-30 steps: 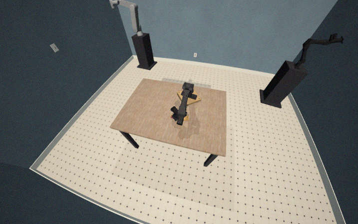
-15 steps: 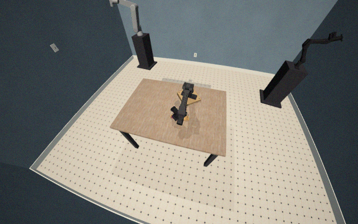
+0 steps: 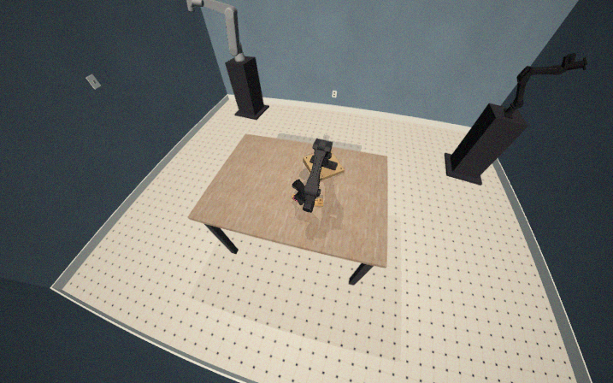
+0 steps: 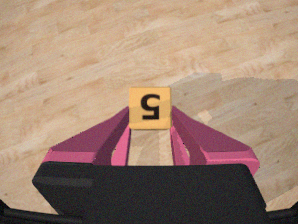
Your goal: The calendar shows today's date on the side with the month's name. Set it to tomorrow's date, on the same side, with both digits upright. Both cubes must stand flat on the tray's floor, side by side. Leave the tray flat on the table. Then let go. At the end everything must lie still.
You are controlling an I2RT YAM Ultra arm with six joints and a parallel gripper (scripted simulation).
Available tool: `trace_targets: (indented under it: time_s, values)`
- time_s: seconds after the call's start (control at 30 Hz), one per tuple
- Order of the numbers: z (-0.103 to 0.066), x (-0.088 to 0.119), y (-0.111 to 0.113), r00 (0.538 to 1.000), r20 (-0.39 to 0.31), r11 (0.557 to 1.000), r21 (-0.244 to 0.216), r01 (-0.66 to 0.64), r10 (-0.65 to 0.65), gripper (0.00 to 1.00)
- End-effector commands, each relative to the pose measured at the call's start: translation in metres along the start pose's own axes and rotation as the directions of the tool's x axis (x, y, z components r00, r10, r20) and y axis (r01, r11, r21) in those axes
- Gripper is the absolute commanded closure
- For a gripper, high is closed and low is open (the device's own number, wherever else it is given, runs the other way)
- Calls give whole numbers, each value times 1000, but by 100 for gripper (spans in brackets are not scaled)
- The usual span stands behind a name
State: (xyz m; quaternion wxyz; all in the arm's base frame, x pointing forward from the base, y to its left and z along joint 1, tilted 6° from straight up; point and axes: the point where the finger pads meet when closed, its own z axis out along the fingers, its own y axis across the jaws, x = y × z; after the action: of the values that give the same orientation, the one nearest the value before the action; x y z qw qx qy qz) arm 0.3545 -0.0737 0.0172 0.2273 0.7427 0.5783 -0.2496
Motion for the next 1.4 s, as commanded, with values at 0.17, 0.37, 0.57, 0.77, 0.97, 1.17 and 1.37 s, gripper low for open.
trace_targets:
  time_s: [0.17,0.37,0.57,0.77,0.97,1.17,1.37]
  values:
    - [-32,-36,9,1000,4,999,-26,-27,27,74]
    - [-44,-46,8,1000,4,999,-28,-27,27,74]
    - [-43,-47,4,1000,9,1000,-18,-20,20,74]
    - [-43,-47,4,1000,9,1000,-18,-20,20,74]
    - [-36,-43,0,998,-56,1000,-3,-18,18,74]
    - [-35,-43,0,984,-179,1000,-2,-18,17,74]
    - [-42,-47,8,964,-263,999,-30,-33,24,74]
